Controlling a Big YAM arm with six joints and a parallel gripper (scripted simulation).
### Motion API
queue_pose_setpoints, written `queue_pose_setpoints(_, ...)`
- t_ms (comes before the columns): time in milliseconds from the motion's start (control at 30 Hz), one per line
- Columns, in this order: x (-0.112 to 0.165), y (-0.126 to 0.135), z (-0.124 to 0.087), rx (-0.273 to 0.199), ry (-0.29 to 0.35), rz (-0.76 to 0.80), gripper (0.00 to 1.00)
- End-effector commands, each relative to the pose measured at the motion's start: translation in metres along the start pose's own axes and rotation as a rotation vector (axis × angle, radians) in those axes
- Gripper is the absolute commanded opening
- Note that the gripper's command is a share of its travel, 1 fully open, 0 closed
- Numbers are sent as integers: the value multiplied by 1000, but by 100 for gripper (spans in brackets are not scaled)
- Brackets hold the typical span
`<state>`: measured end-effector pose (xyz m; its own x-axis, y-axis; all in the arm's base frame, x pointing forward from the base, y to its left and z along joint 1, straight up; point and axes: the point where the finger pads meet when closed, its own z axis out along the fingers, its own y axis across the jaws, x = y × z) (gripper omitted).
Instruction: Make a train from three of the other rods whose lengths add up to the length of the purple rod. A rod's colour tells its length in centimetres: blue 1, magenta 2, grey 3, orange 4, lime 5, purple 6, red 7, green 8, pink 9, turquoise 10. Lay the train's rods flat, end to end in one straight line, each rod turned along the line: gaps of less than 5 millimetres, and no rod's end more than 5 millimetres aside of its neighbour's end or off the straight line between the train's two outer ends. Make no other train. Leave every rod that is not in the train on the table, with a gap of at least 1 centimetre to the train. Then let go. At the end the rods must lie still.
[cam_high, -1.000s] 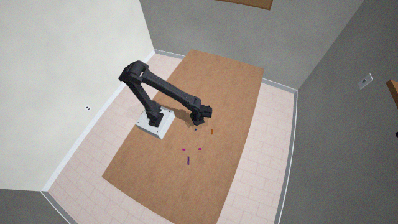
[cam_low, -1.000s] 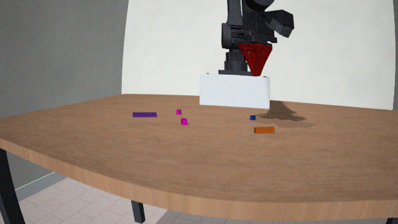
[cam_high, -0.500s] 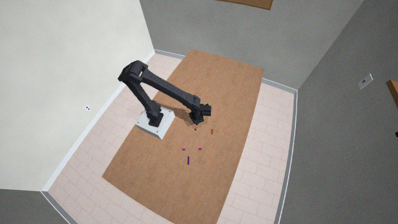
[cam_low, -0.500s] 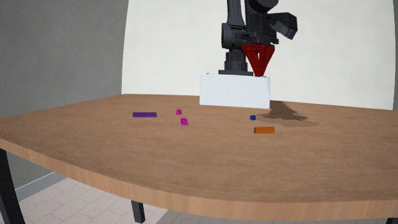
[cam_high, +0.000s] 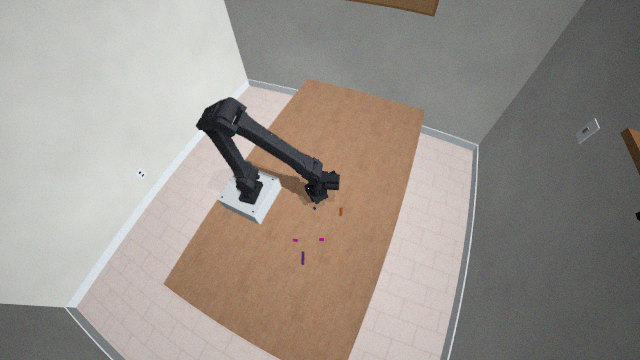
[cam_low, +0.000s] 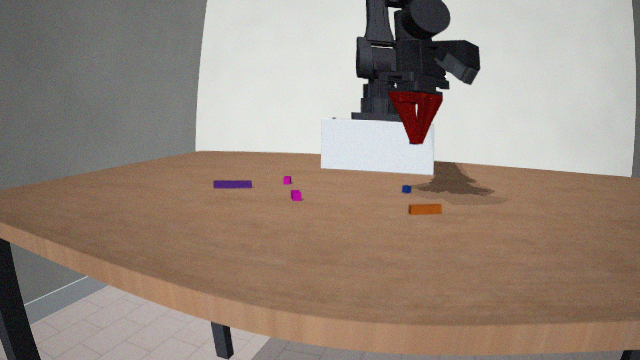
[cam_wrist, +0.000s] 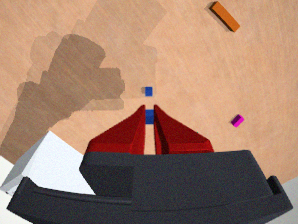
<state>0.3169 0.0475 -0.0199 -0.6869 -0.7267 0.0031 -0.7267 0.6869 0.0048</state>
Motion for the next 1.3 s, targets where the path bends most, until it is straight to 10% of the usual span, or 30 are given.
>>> queue_pose_setpoints(0, -1, -4, 15, 6, -11, -6, 4)
queue_pose_setpoints(533, 0, -3, 59, 5, -9, -8, 4)
queue_pose_setpoints(1267, -5, -6, 54, 20, -28, -8, 4)
